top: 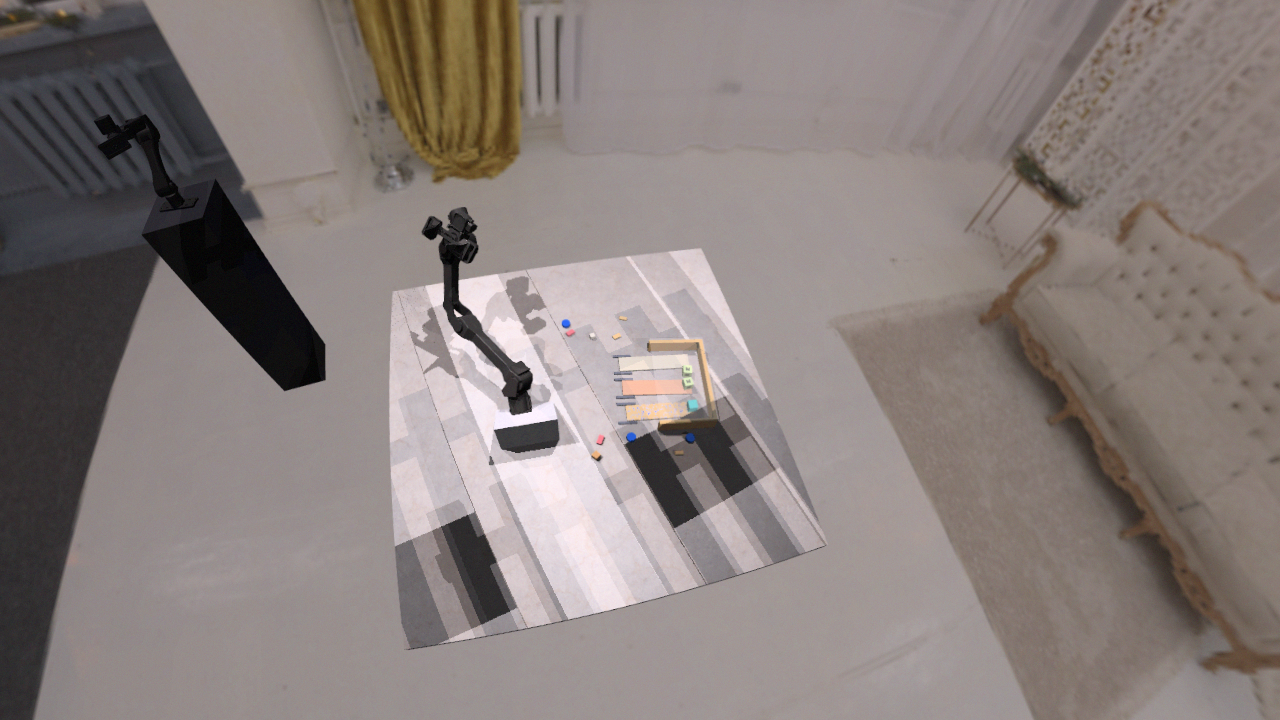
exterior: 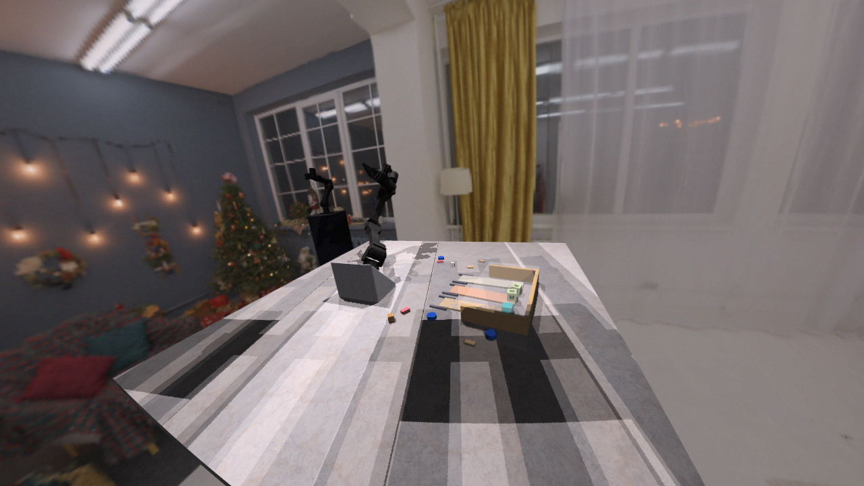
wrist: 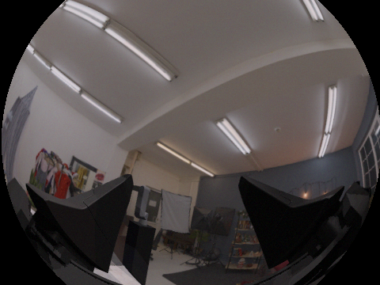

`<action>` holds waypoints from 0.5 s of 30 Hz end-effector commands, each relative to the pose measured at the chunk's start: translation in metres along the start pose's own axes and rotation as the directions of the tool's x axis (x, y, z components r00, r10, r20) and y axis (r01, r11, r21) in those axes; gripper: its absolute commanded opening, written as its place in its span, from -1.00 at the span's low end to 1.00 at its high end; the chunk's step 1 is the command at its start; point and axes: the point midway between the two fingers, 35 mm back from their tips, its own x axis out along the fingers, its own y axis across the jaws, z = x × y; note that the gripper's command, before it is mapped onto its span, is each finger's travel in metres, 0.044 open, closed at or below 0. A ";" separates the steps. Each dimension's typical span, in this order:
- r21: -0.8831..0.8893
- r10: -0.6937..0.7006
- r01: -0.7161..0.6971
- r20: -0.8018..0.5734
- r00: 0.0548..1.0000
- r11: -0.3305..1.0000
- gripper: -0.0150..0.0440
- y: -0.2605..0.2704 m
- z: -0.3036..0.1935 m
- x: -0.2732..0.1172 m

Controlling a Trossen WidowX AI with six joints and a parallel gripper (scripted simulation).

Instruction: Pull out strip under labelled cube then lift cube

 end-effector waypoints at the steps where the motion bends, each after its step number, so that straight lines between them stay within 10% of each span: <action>1: -0.001 0.005 -0.005 0.005 1.000 1.000 0.86 0.002 0.002 0.000; 15: -0.094 0.474 -0.466 0.255 0.843 0.880 0.86 0.205 0.118 0.013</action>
